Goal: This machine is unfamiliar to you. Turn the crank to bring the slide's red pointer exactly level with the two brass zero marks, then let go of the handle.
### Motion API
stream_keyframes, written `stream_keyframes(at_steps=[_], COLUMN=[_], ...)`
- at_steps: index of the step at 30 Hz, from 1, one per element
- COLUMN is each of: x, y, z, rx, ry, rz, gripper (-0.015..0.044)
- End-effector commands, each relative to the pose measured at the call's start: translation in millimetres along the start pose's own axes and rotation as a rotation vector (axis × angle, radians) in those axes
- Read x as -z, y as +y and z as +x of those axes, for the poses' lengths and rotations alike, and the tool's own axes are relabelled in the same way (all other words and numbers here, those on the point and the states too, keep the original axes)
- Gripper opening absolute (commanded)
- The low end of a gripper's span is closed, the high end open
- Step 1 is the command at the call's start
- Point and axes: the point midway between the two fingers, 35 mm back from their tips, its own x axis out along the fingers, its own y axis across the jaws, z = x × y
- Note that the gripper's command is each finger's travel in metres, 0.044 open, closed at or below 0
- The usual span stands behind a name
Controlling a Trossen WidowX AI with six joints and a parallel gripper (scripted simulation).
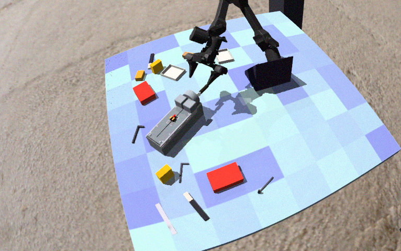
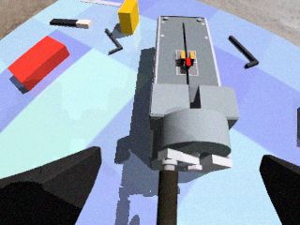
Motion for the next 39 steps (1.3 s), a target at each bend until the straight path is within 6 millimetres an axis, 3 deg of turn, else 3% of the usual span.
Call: stream_keyframes(at_steps=[1, 39], x=[17.5, 58.8], y=[3.8, 3.7], z=[13.8, 54.0], rx=[-0.009, -0.008], ry=[0.007, 0.009], rz=[-0.008, -0.010], gripper=[0.0440, 0.0440])
